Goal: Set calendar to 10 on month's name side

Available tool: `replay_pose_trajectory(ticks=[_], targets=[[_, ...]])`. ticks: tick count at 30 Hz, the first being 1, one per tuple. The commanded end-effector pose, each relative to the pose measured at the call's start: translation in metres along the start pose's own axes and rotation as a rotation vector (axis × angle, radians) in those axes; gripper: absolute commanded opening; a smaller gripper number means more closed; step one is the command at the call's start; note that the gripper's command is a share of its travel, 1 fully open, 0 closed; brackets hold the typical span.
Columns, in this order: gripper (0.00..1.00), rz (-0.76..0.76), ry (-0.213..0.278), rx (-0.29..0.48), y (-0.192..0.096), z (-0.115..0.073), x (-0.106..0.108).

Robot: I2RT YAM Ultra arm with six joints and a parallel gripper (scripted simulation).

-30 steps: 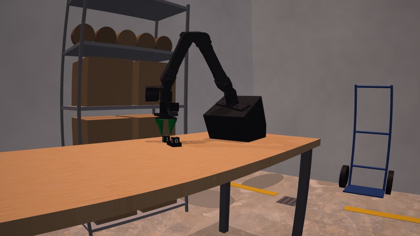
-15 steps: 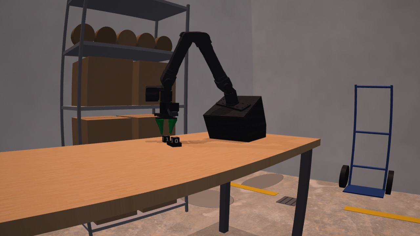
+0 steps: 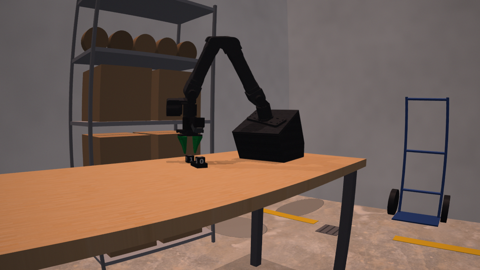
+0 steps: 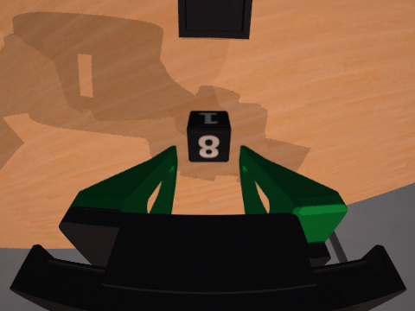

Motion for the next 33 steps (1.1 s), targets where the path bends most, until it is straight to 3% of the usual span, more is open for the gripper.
replay_pose_trajectory(ticks=[1,21,33], targets=[[0.45,-0.001,-0.009,0.002,0.000,-0.002,-0.002],[0.45,-0.001,-0.009,0.002,0.000,-0.001,-0.002],[0.45,-0.001,-0.009,0.001,0.000,0.016,-0.002]])
Point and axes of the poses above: the point where the finger pads meet when closed, its own z axis out along the fingers, its own x axis across the jaws, y = z × x, the point moved 9 cm from there along -z, back along the fingers, and after that the axes turned 3 degrees about z, right-handed, at the moved point
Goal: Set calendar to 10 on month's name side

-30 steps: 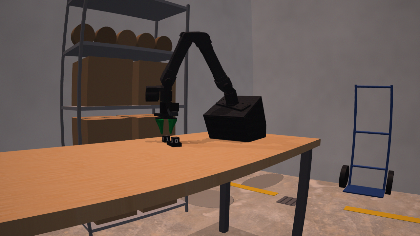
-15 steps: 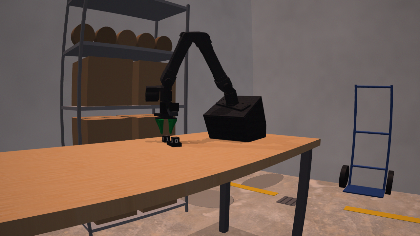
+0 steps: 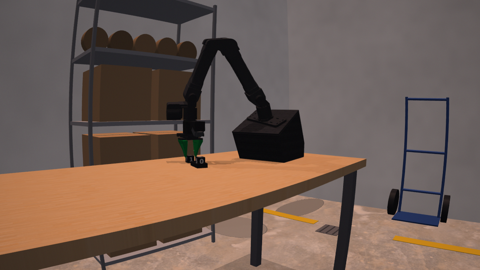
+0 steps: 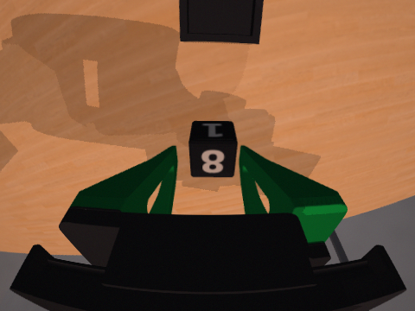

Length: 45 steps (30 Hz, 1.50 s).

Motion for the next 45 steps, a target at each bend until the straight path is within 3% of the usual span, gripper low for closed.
replay_pose_trajectory(ticks=[1,12,45], targets=[[0.45,0.000,-0.020,0.003,-0.0012,0.0019,-0.0033],[0.45,0.000,-0.020,0.003,-0.0012,0.0103,-0.0034],[0.45,0.000,-0.020,0.003,-0.0012,0.0106,-0.0034]])
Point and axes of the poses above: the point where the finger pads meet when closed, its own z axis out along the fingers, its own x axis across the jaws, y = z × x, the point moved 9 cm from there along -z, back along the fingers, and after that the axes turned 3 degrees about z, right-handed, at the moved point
